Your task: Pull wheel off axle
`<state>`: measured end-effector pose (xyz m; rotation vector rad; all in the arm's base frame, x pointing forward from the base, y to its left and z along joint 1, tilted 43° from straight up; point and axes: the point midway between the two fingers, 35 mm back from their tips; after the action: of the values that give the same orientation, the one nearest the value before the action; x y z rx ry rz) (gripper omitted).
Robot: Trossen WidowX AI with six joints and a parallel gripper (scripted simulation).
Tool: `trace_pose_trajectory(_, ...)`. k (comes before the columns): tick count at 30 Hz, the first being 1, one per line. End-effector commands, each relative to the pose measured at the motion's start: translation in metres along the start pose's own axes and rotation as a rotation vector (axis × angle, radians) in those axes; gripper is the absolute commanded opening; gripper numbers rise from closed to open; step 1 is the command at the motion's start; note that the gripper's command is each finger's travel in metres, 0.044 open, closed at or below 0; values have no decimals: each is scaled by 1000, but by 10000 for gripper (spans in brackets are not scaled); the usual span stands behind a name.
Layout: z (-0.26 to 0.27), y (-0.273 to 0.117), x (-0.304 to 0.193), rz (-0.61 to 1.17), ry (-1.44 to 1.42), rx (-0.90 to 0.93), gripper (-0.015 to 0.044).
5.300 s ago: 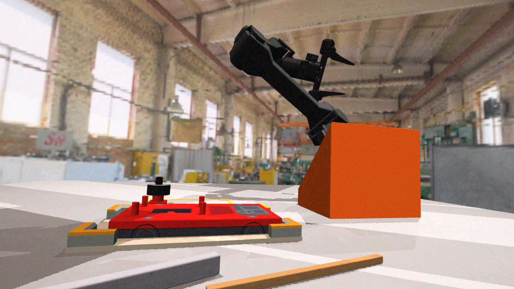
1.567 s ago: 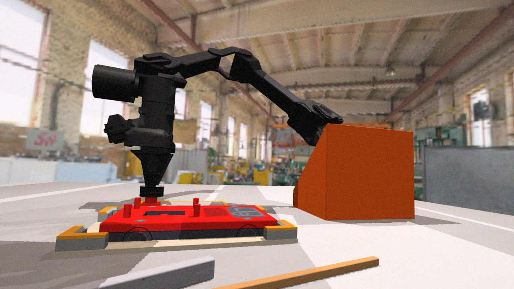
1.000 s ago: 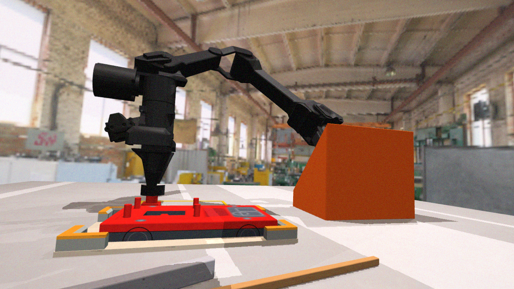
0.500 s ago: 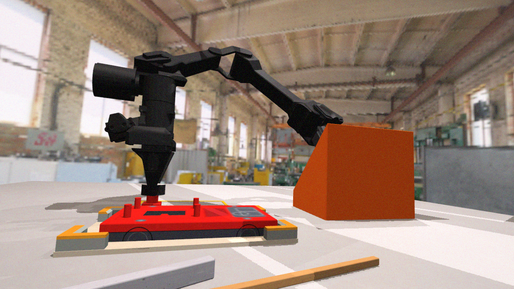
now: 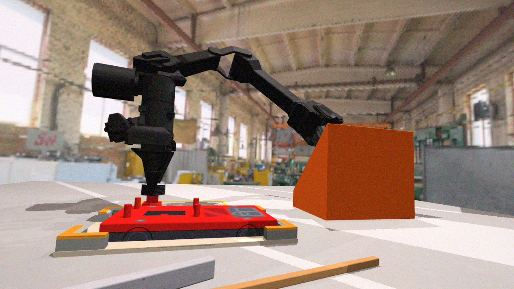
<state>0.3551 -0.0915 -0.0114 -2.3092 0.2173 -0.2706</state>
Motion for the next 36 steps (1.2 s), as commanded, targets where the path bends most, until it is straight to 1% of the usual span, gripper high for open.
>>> trace_pose_trajectory(1,2,-10,1,-12,-9,4,0)
trace_pose_trajectory(36,2,-21,0,-14,-12,3,0)
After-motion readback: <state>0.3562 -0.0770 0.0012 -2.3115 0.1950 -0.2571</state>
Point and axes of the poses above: the point midway between the two fingers, 35 mm back from their tips, its own y axis out along the fingers, its own z axis across the jaws, x = y × z, and after that the axes turned 11 degrees about y, right-handed
